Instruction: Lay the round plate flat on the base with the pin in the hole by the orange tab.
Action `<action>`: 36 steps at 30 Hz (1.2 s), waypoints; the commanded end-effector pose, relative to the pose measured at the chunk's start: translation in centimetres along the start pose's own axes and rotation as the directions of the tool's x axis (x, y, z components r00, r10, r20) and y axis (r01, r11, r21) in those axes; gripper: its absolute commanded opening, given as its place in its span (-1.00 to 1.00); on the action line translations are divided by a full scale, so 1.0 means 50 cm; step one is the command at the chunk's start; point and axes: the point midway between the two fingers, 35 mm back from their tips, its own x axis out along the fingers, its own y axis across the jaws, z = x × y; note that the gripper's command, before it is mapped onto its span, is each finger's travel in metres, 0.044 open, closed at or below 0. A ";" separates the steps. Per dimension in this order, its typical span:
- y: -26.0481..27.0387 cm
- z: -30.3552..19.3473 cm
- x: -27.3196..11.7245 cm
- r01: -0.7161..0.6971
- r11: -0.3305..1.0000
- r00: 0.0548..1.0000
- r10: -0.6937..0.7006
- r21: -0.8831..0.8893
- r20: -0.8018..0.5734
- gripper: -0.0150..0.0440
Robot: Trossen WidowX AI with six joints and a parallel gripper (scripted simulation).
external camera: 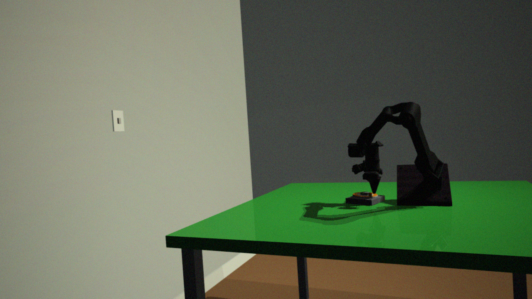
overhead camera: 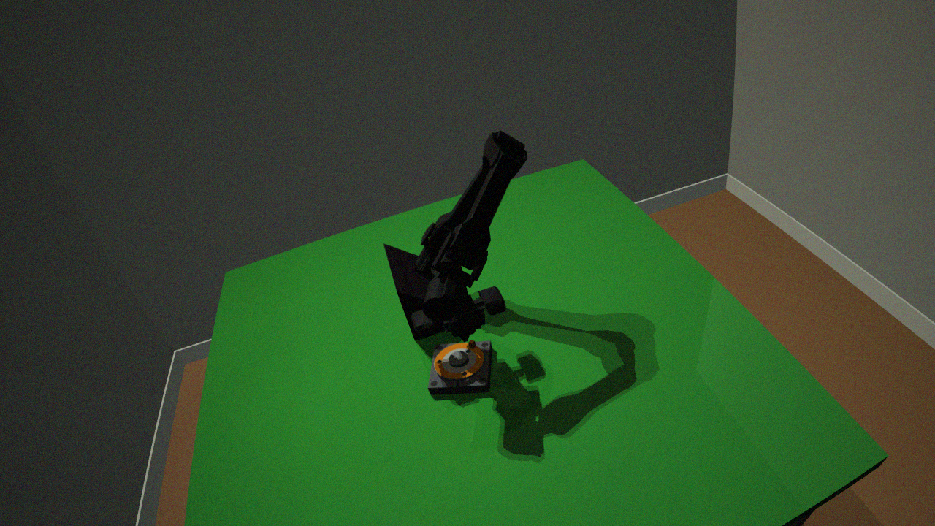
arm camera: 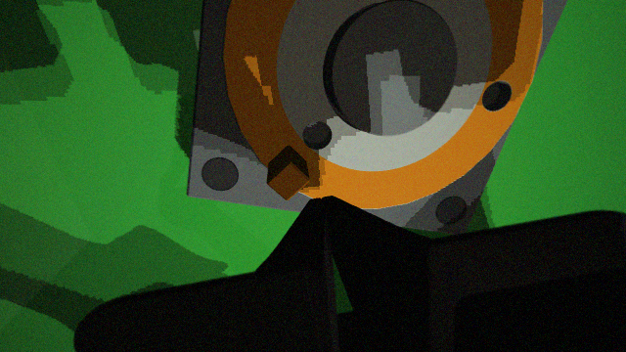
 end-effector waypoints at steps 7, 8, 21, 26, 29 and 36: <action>0.020 0.014 0.005 -0.005 1.000 1.000 0.005 0.006 0.000 -0.49; 0.021 0.017 0.006 -0.005 1.000 1.000 0.005 0.006 0.000 -0.49; 0.034 0.035 0.006 -0.005 1.000 1.000 0.005 0.006 0.000 -0.49; 0.038 0.044 0.006 -0.005 1.000 1.000 0.005 0.006 0.000 -0.49; 0.042 0.050 0.006 -0.005 1.000 1.000 0.005 0.006 0.001 -0.49; 0.046 0.063 0.005 -0.006 1.000 1.000 0.006 0.005 0.001 -0.49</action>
